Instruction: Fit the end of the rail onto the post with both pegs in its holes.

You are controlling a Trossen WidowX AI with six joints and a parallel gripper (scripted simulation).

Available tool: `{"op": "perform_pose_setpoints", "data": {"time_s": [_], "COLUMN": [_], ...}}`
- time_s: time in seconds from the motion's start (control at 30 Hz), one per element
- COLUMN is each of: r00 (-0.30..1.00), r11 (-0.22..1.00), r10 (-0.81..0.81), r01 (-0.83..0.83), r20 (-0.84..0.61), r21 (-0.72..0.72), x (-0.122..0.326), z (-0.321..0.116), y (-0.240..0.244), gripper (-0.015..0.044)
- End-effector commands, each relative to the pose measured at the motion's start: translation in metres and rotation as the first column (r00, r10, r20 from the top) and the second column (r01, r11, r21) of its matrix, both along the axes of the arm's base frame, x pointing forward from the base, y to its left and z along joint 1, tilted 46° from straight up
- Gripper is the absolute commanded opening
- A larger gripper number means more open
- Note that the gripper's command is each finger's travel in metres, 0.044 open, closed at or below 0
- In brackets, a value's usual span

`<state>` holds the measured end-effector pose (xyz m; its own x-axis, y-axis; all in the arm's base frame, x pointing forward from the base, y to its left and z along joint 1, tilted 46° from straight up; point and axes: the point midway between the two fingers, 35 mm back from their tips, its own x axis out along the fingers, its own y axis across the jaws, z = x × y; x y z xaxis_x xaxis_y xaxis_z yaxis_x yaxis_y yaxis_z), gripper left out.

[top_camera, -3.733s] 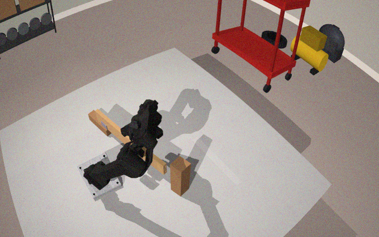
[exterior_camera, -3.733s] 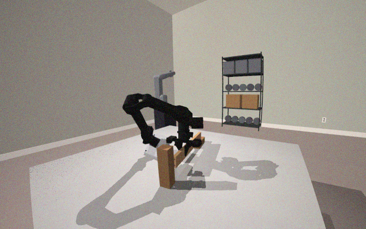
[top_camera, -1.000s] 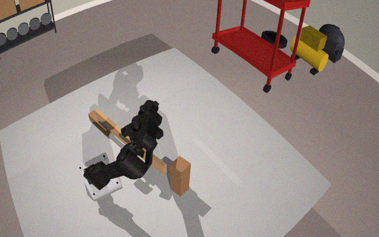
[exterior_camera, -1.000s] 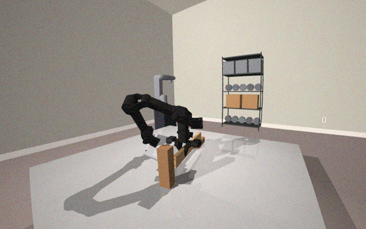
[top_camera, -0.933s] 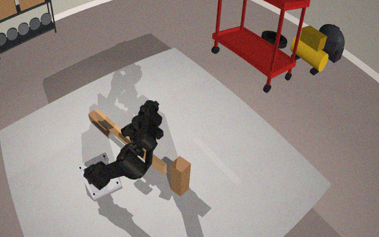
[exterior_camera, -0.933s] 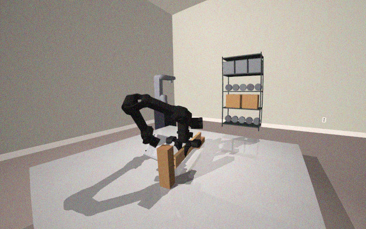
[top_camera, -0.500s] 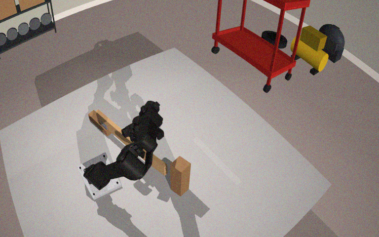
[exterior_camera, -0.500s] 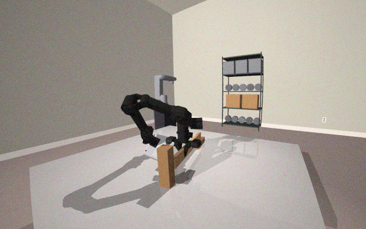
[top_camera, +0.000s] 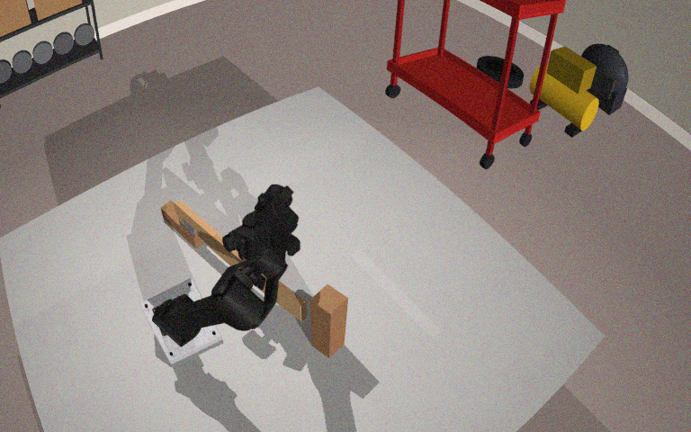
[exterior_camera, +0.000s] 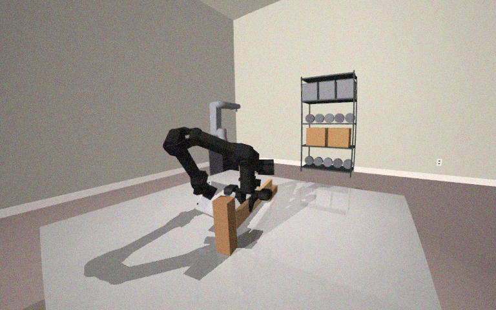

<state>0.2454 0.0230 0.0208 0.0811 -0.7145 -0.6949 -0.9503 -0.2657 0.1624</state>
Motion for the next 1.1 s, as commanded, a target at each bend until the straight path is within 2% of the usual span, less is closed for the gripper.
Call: {"op": "perform_pose_setpoints", "data": {"time_s": [0.0, 1.07], "r00": [1.0, 1.0], "r11": [1.0, 1.0], "r10": [0.01, 0.01], "r01": [-0.01, -0.01], "r20": [0.003, 0.003], "r21": [0.002, 0.002], "x": [0.0028, 0.0074], "z": [0.0031, 0.0092], "y": [0.0017, -0.0043], "gripper": [0.0, 0.0]}}
